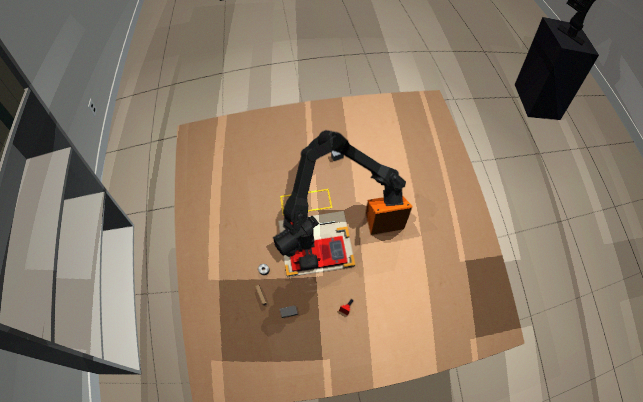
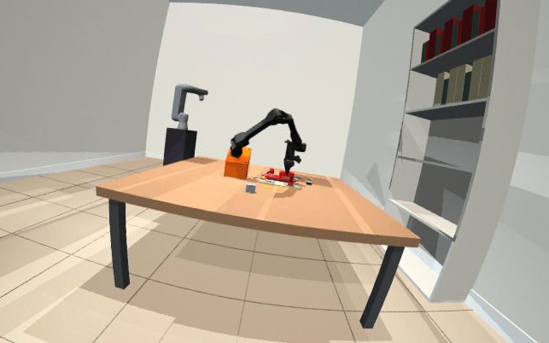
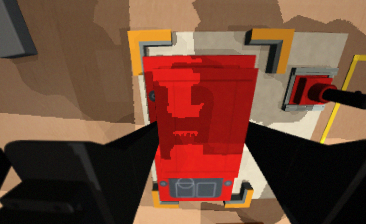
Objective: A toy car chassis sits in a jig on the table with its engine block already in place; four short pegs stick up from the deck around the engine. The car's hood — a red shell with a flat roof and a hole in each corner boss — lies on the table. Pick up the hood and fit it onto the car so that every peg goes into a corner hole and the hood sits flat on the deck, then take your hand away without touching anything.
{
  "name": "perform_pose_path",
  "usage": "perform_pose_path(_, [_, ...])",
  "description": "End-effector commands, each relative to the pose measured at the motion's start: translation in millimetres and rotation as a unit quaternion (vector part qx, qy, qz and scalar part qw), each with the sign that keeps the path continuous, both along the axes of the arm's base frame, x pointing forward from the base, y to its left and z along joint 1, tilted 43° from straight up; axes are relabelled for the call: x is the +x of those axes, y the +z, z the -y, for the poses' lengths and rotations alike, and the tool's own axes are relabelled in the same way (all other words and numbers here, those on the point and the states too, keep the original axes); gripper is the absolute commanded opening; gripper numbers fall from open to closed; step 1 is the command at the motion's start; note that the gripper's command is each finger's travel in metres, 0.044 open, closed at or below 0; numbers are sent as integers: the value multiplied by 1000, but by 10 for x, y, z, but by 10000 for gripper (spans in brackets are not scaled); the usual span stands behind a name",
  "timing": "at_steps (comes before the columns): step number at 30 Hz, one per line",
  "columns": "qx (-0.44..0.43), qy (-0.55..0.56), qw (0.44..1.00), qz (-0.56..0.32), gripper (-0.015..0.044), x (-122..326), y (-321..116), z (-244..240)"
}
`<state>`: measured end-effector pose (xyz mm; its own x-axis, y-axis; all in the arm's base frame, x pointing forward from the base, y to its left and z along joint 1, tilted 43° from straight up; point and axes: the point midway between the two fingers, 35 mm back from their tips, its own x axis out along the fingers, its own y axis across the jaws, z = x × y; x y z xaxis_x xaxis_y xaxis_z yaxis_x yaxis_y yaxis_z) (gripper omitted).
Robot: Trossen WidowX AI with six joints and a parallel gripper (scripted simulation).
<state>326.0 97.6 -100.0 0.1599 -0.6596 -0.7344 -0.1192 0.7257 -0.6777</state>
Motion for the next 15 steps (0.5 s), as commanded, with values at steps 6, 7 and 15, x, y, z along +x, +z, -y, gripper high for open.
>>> perform_pose_path(6, [-1, 1, 1000, -1, 0, 8, -17, 20])
perform_pose_path(7, [-1, 1, 1000, -1, 0, 7, -13, 16])
perform_pose_path(15, [-1, 1, 1000, 0, 0, 1, 14, -10])
